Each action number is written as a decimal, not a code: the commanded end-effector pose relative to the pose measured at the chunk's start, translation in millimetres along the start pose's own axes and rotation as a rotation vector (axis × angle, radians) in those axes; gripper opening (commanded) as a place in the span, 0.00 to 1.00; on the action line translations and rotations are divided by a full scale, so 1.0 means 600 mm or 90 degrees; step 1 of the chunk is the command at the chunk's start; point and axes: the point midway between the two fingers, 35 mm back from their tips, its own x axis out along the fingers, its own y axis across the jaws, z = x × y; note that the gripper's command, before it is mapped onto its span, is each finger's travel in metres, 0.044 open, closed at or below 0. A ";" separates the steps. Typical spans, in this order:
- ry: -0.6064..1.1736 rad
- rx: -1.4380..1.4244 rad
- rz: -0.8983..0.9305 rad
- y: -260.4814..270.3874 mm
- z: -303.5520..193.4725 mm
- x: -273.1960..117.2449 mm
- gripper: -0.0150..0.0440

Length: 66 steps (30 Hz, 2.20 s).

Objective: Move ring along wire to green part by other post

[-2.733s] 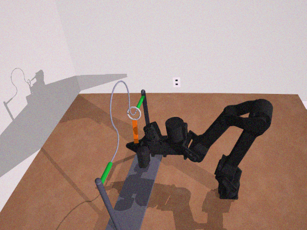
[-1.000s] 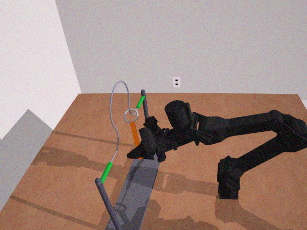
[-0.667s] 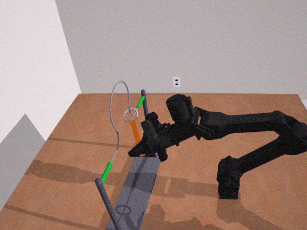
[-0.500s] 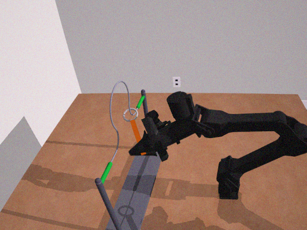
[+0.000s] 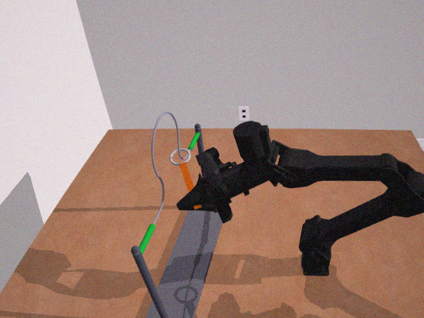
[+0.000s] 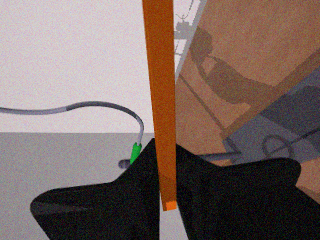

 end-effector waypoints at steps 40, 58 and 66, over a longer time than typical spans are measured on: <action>0.009 0.191 0.116 0.099 0.013 -0.015 0.00; 0.017 0.297 0.172 0.150 0.036 -0.032 0.00; 0.020 0.303 0.169 0.162 0.044 -0.038 0.00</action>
